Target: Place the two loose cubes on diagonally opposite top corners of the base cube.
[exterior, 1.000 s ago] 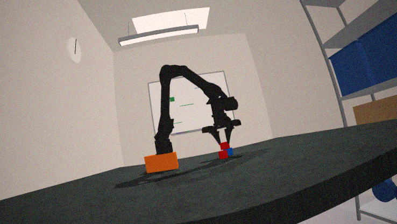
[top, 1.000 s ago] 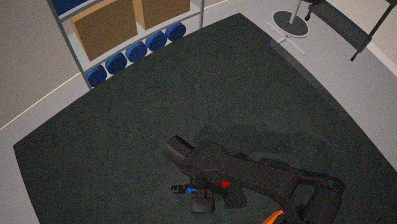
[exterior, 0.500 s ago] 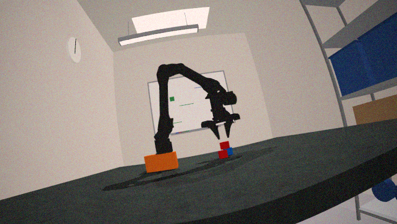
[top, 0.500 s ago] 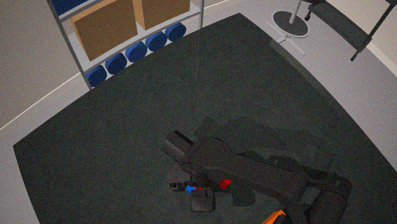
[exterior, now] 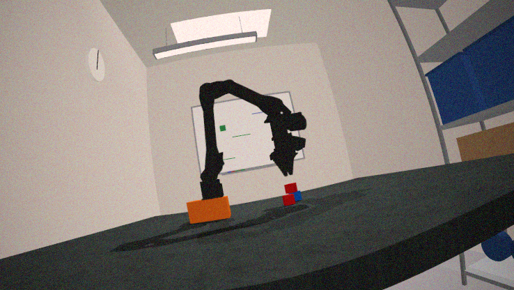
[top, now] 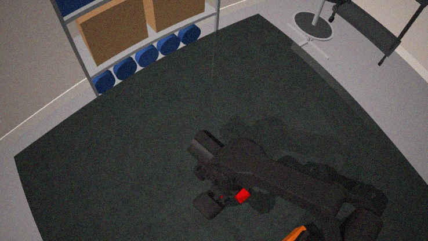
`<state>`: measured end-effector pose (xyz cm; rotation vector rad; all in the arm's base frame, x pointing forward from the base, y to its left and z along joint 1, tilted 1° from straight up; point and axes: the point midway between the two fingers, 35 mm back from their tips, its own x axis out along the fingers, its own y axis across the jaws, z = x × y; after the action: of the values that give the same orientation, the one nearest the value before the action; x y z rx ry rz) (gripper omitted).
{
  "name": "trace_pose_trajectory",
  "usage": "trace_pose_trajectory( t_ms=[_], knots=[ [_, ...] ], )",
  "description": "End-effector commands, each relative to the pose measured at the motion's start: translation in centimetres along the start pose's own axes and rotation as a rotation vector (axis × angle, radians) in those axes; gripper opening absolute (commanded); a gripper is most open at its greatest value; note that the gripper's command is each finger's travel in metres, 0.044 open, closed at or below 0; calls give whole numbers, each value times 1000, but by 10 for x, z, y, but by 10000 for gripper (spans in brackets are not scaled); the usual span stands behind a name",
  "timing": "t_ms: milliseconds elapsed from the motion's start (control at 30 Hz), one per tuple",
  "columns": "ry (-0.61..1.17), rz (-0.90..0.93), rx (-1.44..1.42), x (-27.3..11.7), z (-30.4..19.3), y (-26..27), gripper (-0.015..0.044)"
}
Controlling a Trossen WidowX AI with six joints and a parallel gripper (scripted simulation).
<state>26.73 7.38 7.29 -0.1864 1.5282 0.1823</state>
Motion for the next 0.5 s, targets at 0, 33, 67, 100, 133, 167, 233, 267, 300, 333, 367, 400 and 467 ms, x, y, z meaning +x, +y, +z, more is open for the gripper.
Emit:
trace_pose_trajectory(
  t_ms=[0,33,67,100,133,167,233,267,300,333,367,400,467],
  knots=[
    [3,0,218,-4,-4,-7,265],
    [3,-1,280,-5,-5,-9,265],
    [3,-1,341,-6,-6,-10,265],
    [3,-1,402,-7,-7,-12,265],
    [3,-2,464,-8,-8,-14,265],
    [3,-2,525,-9,-9,-16,265],
    [3,-3,648,-11,-11,-19,265],
    [3,-3,709,-12,-12,-21,265],
    [3,-3,770,-14,-13,-23,265],
    [3,-4,832,-15,-14,-25,265],
    [3,-4,893,-16,-15,-26,265],
    [3,-4,954,-17,-17,-28,265],
    [3,-5,1077,-19,-19,-31,265]
  ],
)
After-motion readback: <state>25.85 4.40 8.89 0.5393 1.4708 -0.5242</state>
